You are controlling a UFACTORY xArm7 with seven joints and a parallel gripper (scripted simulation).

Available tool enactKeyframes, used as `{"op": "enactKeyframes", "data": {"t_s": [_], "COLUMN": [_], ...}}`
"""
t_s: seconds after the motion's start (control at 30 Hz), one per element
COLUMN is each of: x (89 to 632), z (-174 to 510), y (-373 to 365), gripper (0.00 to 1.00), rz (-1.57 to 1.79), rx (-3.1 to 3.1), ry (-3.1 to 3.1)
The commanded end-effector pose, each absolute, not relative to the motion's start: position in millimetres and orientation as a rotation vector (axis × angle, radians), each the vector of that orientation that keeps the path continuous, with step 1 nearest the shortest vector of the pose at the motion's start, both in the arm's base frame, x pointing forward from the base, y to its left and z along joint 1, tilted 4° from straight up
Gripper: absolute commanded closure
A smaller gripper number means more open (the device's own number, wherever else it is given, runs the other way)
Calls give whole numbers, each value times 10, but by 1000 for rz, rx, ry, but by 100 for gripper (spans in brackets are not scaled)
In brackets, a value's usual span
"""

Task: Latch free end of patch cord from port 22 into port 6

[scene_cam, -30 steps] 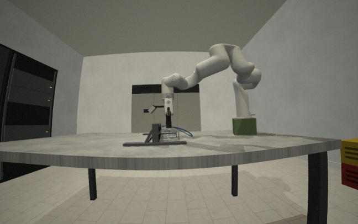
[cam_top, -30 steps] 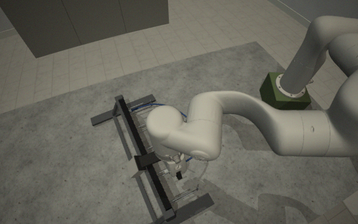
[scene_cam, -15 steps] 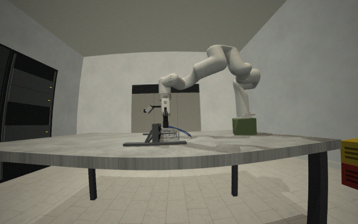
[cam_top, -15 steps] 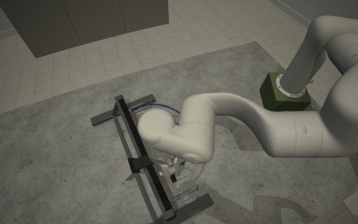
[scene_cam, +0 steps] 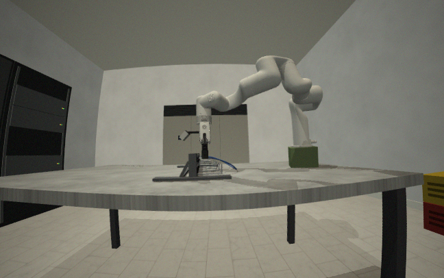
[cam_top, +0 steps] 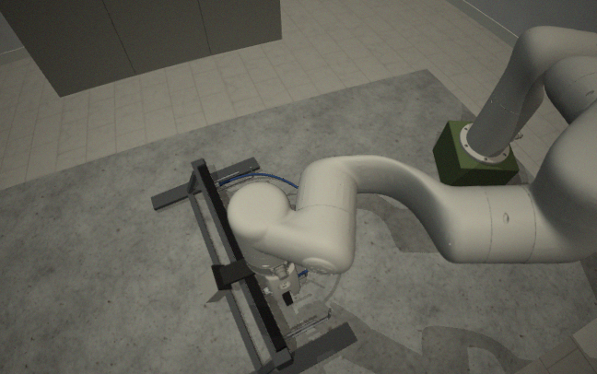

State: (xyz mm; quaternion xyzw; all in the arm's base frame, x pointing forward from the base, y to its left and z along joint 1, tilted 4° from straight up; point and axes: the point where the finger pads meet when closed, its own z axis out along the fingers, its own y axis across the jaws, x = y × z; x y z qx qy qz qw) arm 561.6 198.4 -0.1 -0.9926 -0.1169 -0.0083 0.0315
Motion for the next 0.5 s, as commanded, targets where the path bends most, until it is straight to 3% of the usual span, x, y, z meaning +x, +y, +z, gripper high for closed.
{"op": "enactKeyframes", "data": {"t_s": [0.0, 0.47], "x": [5630, 5649], "z": [23, 24], "y": [1984, 1988], "gripper": [100, 100], "rz": [-33, -33], "rx": [-3057, -3057], "ry": [-360, -360]}}
